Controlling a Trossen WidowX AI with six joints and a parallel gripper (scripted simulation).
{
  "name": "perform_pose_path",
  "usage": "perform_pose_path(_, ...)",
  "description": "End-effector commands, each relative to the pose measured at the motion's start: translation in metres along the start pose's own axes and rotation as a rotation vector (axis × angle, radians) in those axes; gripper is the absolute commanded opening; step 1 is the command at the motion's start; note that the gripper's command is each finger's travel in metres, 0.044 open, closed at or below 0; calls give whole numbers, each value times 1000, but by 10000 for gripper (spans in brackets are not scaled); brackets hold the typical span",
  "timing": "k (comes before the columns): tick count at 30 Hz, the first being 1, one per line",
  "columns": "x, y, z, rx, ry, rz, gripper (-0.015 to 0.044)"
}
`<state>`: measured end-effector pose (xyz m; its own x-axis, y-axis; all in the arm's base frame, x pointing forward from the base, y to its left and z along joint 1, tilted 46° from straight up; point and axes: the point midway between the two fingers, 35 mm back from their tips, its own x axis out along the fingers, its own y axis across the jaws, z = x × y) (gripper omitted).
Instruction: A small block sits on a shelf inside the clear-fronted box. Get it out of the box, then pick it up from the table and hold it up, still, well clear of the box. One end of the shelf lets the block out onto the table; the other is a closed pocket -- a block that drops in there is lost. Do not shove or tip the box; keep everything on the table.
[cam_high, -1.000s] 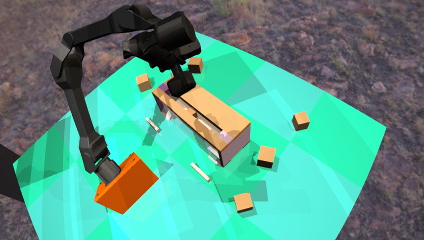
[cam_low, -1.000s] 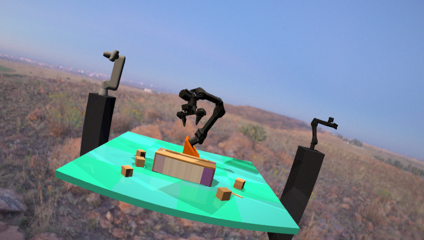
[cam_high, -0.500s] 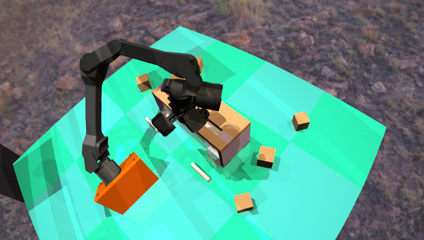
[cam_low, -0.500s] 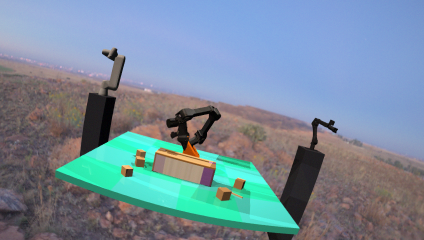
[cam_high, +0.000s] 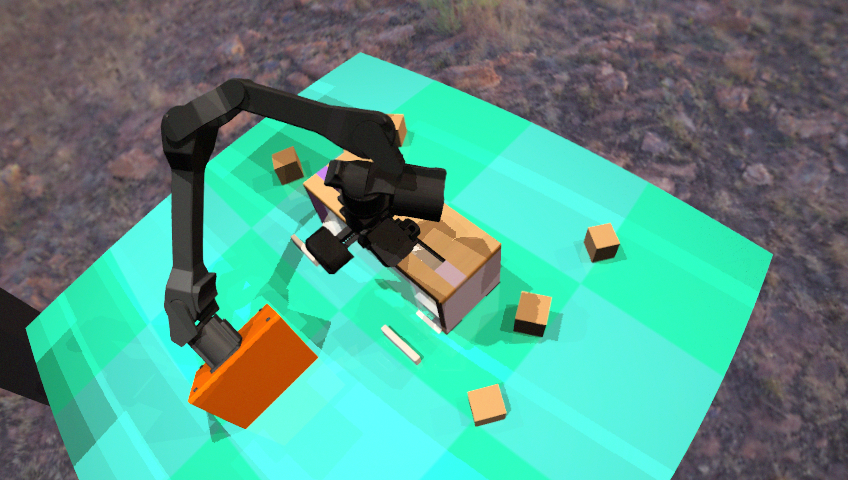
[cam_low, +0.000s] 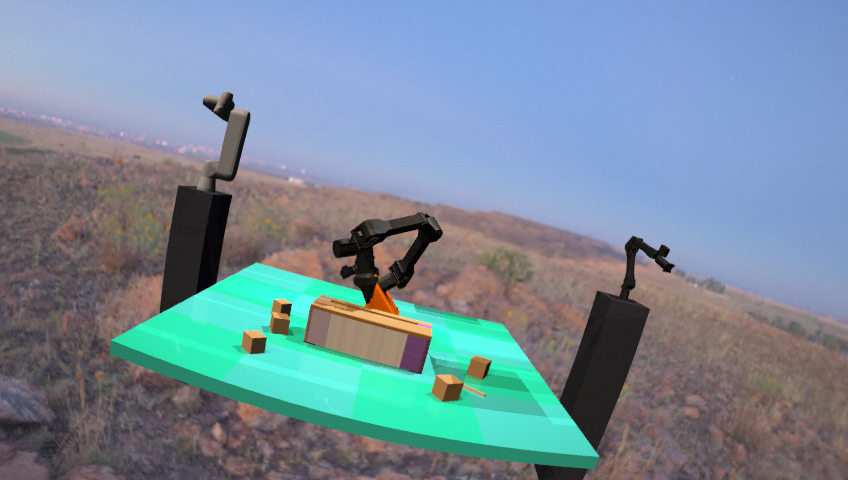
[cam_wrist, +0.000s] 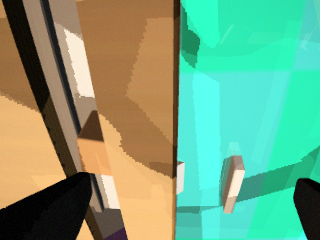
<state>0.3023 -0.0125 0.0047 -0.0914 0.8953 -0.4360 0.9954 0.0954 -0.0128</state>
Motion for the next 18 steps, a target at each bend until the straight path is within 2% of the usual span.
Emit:
perform_pose_path(1, 9, -1, 3, 13, 10, -5, 400)
perform_pose_path(18, 36, 3, 11, 13, 9, -4, 400)
